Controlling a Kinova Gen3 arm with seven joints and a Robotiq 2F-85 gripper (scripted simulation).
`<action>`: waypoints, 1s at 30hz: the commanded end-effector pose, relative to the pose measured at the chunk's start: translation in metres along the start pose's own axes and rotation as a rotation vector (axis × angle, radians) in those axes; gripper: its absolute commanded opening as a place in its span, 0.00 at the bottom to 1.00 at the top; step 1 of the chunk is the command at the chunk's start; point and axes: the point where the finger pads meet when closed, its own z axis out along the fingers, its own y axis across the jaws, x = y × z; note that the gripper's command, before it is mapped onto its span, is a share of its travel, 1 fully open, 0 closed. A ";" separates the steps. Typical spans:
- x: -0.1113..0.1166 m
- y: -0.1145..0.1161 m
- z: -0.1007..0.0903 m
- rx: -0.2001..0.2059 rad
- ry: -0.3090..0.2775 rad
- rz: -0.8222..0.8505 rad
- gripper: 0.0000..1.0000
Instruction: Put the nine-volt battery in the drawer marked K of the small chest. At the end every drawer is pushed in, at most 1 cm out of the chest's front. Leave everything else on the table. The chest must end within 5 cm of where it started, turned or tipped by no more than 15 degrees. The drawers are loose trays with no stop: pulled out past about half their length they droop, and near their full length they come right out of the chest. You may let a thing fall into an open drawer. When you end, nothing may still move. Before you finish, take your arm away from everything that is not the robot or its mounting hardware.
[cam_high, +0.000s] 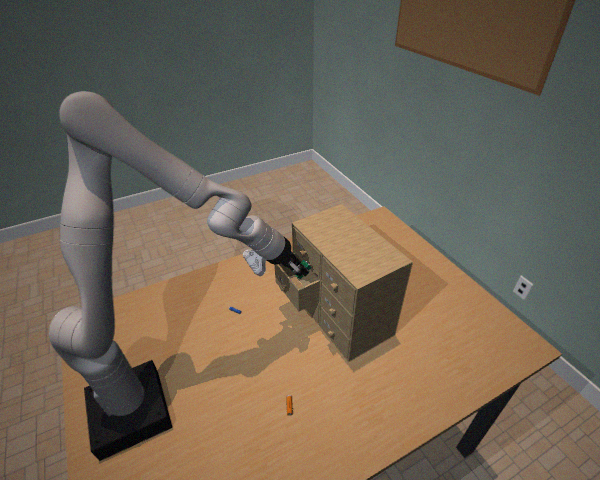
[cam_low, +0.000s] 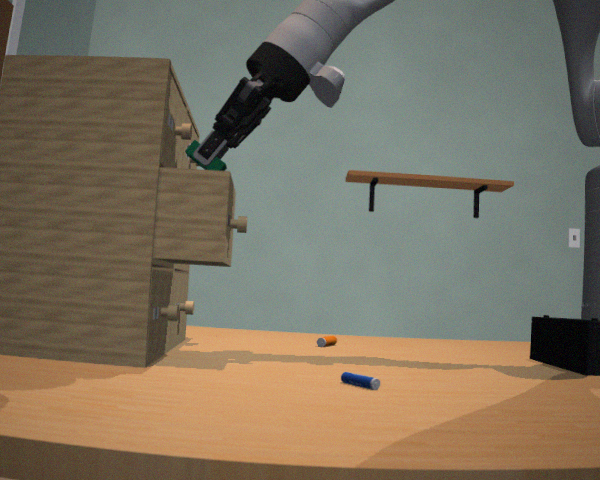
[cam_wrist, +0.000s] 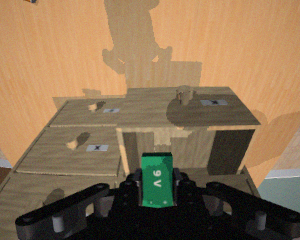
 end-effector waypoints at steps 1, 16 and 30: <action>-0.001 0.000 0.000 0.000 -0.002 0.000 0.23; -0.001 0.000 0.000 0.000 -0.002 0.000 1.00; 0.001 0.000 -0.002 0.000 -0.002 0.000 1.00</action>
